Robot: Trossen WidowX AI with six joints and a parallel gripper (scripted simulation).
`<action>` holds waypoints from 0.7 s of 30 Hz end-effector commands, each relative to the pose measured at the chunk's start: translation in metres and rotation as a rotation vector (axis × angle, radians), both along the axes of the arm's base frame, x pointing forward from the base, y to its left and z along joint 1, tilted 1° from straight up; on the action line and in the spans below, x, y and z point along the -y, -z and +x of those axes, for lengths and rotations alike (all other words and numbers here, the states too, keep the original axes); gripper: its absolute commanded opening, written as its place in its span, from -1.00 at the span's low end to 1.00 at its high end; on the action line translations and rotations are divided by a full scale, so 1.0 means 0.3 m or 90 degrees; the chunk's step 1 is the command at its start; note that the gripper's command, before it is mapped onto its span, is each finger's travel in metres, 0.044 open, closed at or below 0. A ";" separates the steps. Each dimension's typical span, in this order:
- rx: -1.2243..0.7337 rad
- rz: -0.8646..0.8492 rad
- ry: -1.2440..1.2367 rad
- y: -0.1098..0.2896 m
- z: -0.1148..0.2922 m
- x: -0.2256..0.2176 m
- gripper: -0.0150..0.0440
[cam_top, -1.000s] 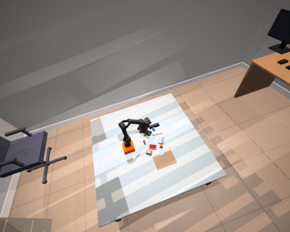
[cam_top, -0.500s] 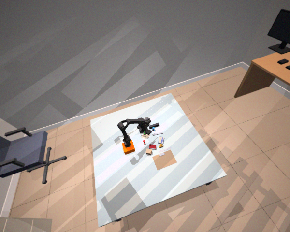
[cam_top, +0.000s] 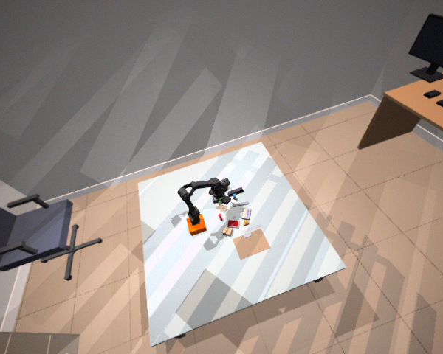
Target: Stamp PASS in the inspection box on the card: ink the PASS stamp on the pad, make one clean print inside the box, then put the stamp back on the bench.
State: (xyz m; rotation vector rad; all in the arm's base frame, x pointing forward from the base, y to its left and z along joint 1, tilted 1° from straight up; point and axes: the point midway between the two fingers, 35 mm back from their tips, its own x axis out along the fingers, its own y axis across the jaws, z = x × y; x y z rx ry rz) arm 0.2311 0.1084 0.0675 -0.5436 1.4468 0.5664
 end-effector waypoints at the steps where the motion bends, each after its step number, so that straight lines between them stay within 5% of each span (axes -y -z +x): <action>1: 0.000 -0.002 -0.001 -0.011 0.009 0.006 -0.49; 21: 0.005 -0.005 -0.003 -0.027 0.344 0.194 -0.49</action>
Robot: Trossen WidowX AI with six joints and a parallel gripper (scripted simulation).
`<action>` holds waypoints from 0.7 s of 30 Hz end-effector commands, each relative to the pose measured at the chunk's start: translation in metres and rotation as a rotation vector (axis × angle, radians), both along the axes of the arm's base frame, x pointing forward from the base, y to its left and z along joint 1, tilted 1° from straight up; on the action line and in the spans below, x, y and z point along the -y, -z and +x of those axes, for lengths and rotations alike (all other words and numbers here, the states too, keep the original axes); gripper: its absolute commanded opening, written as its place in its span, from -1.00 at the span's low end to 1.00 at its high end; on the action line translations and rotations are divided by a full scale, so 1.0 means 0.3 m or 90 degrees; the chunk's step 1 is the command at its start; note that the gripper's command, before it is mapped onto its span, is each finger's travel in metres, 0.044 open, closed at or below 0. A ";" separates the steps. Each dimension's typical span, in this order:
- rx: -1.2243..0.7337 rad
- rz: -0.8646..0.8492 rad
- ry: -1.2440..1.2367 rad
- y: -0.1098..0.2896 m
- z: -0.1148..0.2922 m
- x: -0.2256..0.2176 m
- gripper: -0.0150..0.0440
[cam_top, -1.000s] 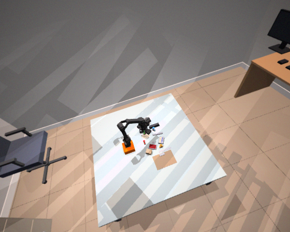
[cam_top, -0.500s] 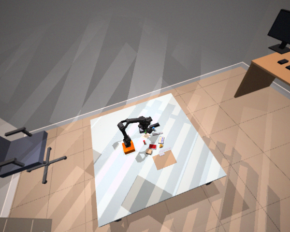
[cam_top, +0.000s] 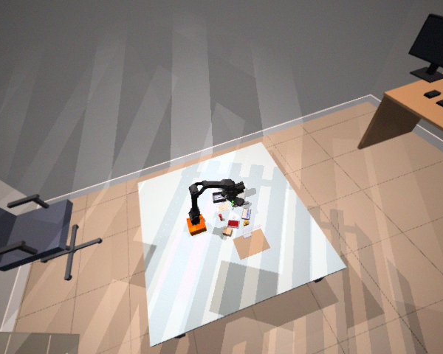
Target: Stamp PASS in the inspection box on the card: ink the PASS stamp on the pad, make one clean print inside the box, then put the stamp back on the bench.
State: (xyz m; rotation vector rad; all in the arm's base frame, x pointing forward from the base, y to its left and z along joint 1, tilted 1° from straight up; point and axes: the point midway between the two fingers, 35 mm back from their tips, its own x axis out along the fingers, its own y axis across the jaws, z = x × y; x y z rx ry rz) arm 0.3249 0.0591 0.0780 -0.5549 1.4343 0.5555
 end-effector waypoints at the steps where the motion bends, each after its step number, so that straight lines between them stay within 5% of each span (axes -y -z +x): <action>1: -0.005 0.000 -0.002 0.009 0.047 0.044 -0.49; 21: -0.004 0.000 -0.003 0.083 0.107 0.093 -0.49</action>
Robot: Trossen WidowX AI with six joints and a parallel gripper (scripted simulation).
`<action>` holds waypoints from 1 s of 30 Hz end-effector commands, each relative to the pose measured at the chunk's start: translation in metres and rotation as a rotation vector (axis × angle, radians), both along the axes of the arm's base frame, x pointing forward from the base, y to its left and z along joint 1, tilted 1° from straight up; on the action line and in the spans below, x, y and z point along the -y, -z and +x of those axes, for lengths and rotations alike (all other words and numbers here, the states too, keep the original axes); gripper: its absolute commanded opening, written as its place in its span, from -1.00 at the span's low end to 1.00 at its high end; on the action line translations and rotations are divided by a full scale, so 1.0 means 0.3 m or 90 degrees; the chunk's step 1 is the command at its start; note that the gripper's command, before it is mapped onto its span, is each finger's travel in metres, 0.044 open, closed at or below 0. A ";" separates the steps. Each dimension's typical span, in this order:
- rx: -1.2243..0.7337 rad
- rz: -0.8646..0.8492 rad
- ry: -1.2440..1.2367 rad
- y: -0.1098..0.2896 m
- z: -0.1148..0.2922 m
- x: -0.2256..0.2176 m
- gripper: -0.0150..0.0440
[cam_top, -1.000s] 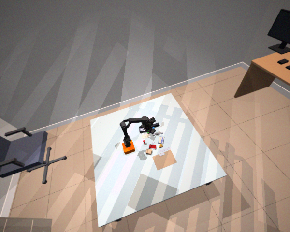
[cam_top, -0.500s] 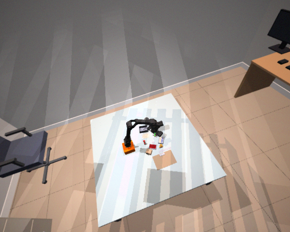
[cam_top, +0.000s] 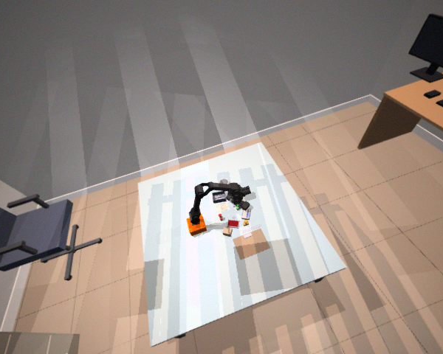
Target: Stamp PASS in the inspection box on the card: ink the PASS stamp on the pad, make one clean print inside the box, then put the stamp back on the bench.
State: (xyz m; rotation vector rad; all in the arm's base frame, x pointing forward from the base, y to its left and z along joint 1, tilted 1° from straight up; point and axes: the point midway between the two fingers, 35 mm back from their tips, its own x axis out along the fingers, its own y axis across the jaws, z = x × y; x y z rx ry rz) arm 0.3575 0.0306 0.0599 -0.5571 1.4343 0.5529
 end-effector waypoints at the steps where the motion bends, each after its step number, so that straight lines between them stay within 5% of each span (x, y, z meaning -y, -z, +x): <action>1: -0.005 0.001 -0.003 0.028 -0.002 -0.002 -0.49; 30: -0.005 0.001 -0.003 0.182 -0.003 -0.006 -0.49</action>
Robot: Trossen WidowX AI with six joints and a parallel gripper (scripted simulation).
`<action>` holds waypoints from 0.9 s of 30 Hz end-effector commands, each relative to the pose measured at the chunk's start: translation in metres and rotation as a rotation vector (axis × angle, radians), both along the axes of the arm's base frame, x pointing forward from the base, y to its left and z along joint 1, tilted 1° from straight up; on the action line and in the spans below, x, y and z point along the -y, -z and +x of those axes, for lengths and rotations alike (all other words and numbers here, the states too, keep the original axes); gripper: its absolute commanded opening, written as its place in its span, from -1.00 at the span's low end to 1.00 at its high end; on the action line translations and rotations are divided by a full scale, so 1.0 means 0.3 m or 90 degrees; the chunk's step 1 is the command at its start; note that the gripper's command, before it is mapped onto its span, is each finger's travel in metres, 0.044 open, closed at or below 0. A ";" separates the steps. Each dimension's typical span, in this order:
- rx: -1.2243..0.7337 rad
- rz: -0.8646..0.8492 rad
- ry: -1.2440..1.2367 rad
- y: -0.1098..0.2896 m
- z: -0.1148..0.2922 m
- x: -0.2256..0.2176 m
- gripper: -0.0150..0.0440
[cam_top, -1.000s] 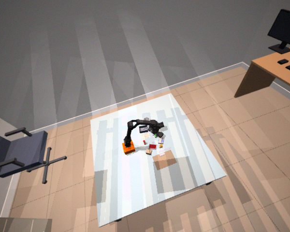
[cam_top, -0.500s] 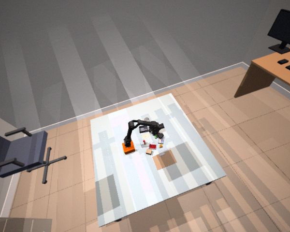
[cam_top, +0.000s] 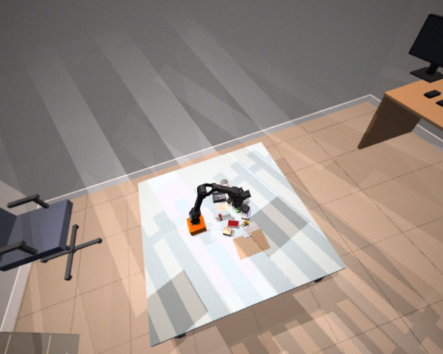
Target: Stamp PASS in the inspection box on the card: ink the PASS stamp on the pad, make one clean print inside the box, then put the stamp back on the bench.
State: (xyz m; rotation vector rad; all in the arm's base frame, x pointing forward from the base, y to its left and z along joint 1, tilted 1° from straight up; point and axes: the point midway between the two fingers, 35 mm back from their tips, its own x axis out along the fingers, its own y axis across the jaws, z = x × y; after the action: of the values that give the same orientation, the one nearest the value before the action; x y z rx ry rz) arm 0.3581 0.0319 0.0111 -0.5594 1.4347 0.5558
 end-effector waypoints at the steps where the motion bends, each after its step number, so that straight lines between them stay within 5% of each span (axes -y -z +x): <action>1: -0.005 0.001 -0.001 0.020 -0.005 -0.002 -0.49; 12: -0.001 0.000 0.000 0.007 -0.002 0.000 0.40; 16: -0.002 0.000 0.000 -0.026 0.003 0.000 0.40; 23: -0.004 0.001 -0.001 -0.372 -0.015 0.009 0.40; 27: -0.004 0.001 -0.001 -0.381 -0.017 0.009 0.40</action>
State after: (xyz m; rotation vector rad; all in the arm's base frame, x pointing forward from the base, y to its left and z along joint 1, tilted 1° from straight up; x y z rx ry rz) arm 0.3583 0.0292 0.1309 -0.5623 1.3998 0.5422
